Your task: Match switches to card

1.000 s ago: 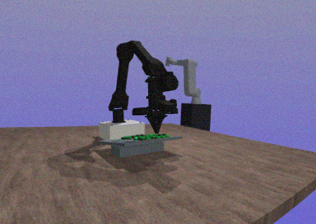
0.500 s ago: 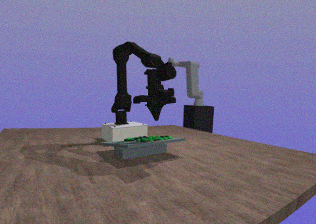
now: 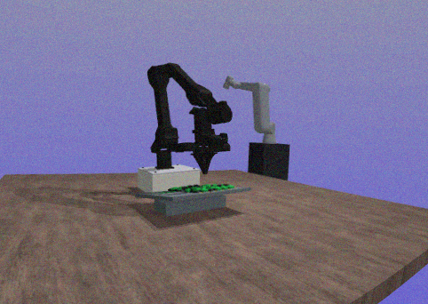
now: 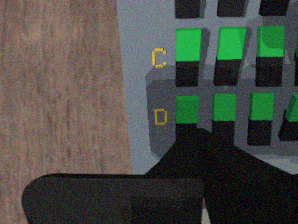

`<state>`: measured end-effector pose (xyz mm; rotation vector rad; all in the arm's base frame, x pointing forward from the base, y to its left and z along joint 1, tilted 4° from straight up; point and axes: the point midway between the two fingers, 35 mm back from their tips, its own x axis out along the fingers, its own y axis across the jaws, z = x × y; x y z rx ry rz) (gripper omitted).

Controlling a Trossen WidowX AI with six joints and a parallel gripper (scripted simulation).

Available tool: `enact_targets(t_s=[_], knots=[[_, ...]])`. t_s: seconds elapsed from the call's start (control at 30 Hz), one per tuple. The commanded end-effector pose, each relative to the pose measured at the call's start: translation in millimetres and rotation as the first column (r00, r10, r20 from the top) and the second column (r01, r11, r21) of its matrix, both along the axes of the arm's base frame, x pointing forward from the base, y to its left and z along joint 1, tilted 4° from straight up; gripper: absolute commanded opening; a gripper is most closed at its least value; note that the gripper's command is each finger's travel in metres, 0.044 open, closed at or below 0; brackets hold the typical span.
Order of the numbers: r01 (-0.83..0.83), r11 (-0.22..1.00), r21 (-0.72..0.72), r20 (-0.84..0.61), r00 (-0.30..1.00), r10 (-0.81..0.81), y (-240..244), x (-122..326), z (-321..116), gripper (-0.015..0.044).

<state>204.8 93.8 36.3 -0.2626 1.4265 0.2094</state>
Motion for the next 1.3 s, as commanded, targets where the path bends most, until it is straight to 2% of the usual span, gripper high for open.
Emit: enact_targets(t_s=[0.0,0.63,1.27], knots=[[0.001,1.0,0.0,0.0,1.0,-0.001,-0.2,1.0,-7.7,0.0],[0.001,1.0,-0.001,0.0,1.0,-0.001,-0.4,4.7,-31.2,0.0],[0.001,1.0,-0.001,0.0,1.0,-0.001,-0.4,4.7,-31.5,0.0]])
